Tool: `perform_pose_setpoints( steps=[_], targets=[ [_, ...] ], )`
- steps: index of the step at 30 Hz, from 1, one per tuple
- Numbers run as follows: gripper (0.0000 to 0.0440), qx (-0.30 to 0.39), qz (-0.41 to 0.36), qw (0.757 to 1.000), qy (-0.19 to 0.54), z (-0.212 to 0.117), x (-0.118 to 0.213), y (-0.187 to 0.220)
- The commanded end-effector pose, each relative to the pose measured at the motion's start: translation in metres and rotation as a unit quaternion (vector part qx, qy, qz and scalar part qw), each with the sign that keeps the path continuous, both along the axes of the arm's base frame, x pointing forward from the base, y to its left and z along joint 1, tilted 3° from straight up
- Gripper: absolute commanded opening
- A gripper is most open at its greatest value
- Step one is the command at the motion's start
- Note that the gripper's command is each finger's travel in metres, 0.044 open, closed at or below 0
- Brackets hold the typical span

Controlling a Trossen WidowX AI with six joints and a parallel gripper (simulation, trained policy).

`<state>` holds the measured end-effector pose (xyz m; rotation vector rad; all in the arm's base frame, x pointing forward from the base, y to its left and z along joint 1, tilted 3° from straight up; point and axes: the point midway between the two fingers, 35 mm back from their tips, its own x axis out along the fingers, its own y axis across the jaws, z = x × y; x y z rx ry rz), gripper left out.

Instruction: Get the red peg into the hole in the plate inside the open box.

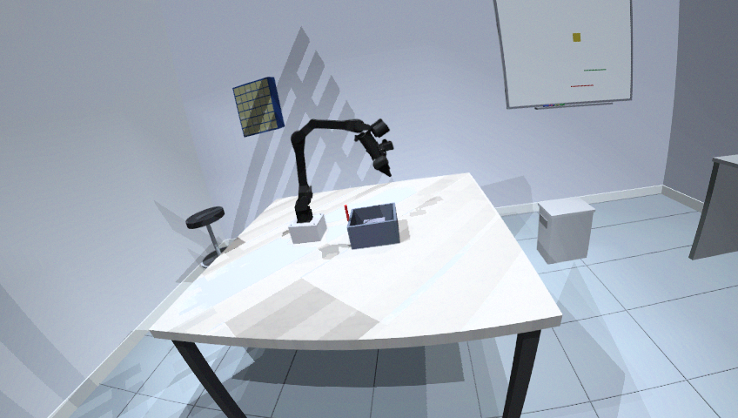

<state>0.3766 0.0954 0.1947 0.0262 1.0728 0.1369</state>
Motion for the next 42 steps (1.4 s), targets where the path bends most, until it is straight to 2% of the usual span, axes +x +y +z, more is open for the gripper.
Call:
perform_pose_setpoints(
  steps=[1, 11, 25, 33, 42],
  targets=[
    [0.0440, 0.016, -0.045, 0.998, 0.045, -0.006, -0.026, 0.006],
    [0.0440, 0.025, -0.169, 0.972, 0.161, -0.027, -0.090, 0.019],
    [0.0440, -0.033, -0.339, 0.903, 0.261, -0.058, -0.176, 0.029],
    [0.0440, -0.072, -0.387, 0.877, 0.276, -0.081, -0.202, 0.029],
    [0.0440, -0.092, -0.403, 0.869, 0.273, -0.115, -0.209, 0.029]
  ],
)
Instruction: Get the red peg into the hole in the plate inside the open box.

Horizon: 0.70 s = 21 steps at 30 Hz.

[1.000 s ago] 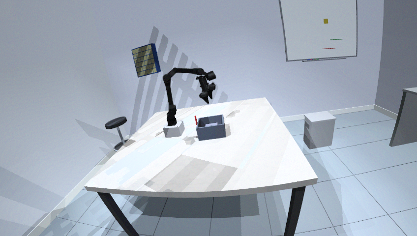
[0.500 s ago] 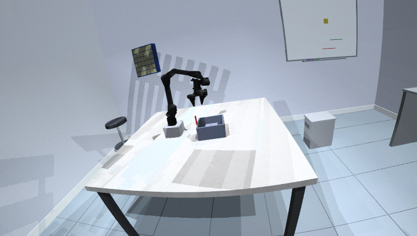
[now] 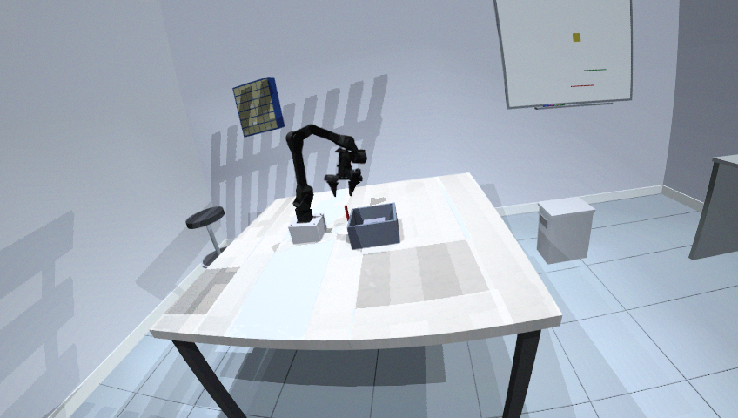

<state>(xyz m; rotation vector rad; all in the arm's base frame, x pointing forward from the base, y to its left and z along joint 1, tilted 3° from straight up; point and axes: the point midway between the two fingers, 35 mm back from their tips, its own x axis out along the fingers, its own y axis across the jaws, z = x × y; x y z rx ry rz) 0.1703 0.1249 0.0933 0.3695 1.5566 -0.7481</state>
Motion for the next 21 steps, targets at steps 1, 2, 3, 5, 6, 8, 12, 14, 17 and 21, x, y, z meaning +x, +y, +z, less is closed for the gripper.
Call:
perform_pose_setpoints(
  steps=[1, 2, 3, 5, 6, 8, 12, 14, 17, 21],
  targets=[
    [0.0440, -0.014, -0.004, 1.000, 0.003, -0.018, -0.002, -0.001],
    [0.0440, -0.014, -0.004, 1.000, 0.002, -0.022, -0.002, -0.001],
    [0.0440, -0.015, -0.004, 1.000, 0.001, -0.026, -0.002, 0.000],
    [0.0440, -0.016, -0.004, 1.000, -0.003, -0.035, -0.001, 0.000],
    [0.0440, -0.016, -0.004, 1.000, -0.005, -0.039, 0.000, 0.000],
    [0.0440, -0.016, -0.004, 1.000, -0.009, -0.048, 0.000, 0.000],
    [0.0440, -0.016, -0.004, 1.000, -0.020, -0.067, 0.002, -0.001],
    [0.0440, -0.016, -0.004, 1.000, -0.026, -0.077, 0.003, -0.001],
    [0.0440, -0.015, -0.004, 0.999, -0.035, -0.090, 0.004, -0.002],
    [0.0420, -0.015, -0.001, 0.999, -0.039, -0.103, 0.005, -0.004]
  ],
)
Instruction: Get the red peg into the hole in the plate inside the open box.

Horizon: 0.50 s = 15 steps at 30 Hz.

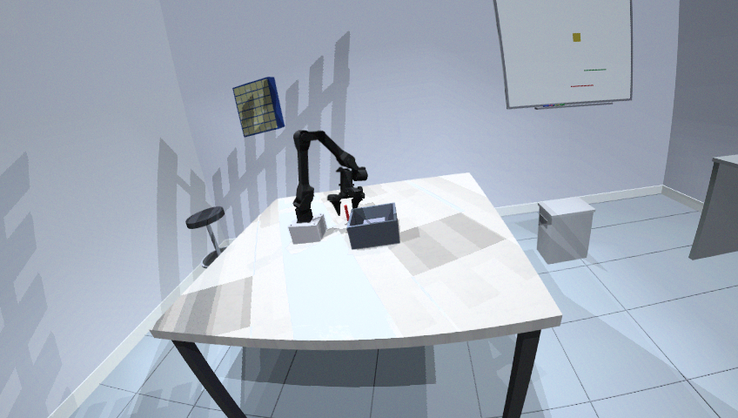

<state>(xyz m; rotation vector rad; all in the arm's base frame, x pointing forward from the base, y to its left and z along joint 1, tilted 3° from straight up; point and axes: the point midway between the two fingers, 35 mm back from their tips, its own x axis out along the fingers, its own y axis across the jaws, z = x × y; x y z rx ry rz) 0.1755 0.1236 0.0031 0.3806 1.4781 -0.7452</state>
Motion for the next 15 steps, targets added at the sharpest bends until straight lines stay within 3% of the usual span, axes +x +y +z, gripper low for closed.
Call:
perform_pose_setpoints(
  steps=[1, 15],
  targets=[
    [0.0400, -0.005, 0.001, 1.000, -0.001, -0.016, -0.001, -0.004],
    [0.0036, -0.027, -0.002, 0.999, 0.037, -0.038, -0.015, -0.014]
  ],
)
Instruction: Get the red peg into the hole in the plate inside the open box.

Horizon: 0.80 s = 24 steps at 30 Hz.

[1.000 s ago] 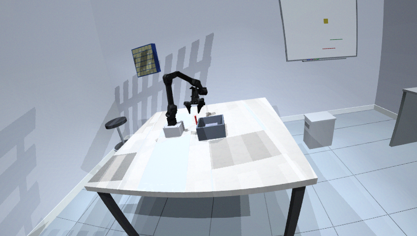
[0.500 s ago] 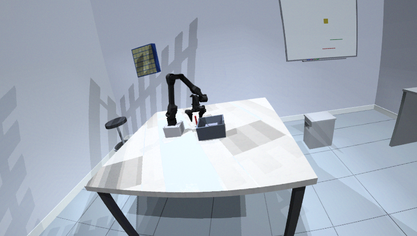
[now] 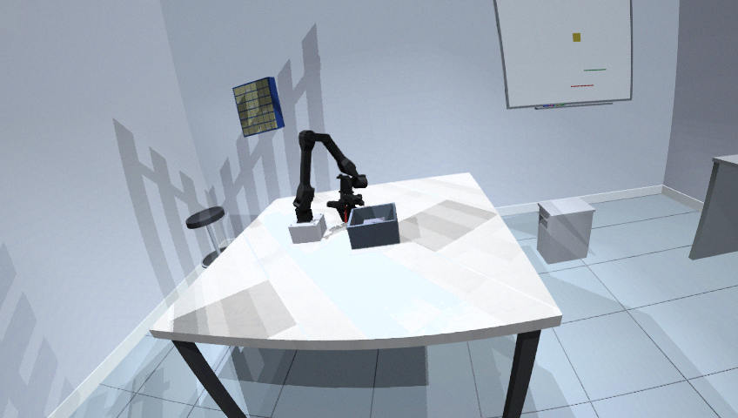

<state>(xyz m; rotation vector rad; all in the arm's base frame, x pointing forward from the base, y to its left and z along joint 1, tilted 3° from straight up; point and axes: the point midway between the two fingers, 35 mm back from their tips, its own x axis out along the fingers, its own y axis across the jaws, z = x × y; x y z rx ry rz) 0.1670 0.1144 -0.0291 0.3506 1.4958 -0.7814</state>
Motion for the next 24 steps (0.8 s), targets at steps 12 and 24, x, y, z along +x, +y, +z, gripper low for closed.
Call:
perform_pose_setpoints(
  steps=[12, 24],
  targets=[
    [0.0000, -0.037, 0.016, 0.999, -0.008, 0.029, 0.014, -0.012],
    [0.0000, -0.054, 0.014, 0.997, -0.048, 0.084, 0.037, -0.024]
  ],
)
